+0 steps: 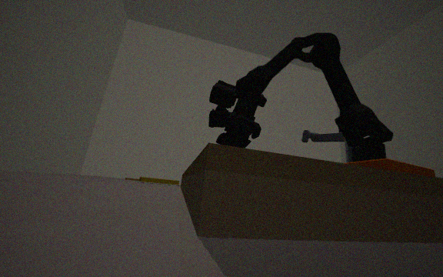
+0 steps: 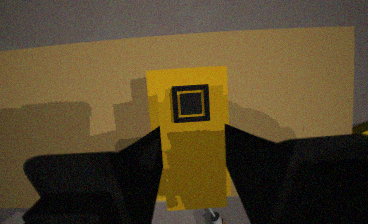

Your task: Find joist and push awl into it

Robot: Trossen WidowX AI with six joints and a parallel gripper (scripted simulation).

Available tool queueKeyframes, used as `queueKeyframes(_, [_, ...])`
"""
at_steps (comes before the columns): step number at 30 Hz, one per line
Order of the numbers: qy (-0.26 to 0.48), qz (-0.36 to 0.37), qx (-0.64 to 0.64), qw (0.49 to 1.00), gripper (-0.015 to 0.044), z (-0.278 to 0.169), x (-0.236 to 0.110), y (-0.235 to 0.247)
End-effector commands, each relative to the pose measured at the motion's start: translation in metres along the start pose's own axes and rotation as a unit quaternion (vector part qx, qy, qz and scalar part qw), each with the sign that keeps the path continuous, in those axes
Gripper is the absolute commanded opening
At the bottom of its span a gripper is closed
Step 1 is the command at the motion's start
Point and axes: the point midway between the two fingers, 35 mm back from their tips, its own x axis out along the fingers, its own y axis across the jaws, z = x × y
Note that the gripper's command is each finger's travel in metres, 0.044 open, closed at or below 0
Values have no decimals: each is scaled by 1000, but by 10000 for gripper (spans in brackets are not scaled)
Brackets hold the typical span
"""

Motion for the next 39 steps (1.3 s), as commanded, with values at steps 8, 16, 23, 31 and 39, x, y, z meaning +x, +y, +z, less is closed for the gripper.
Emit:
queueKeyframes(8, [1, -2, -2, 1000, 0, 0, 0, -39])
queueKeyframes(16, [1, -3, -2, 1000, 0, 0, 0, -67])
queueKeyframes(23, [1, -5, -2, 1000, 0, 0, 0, -91])
queueKeyframes(31, [1, -6, -2, 1000, 0, 0, -1, -118])
queueKeyframes(39, [0, -6, 1, 1000, 0, 1, -2, -122])
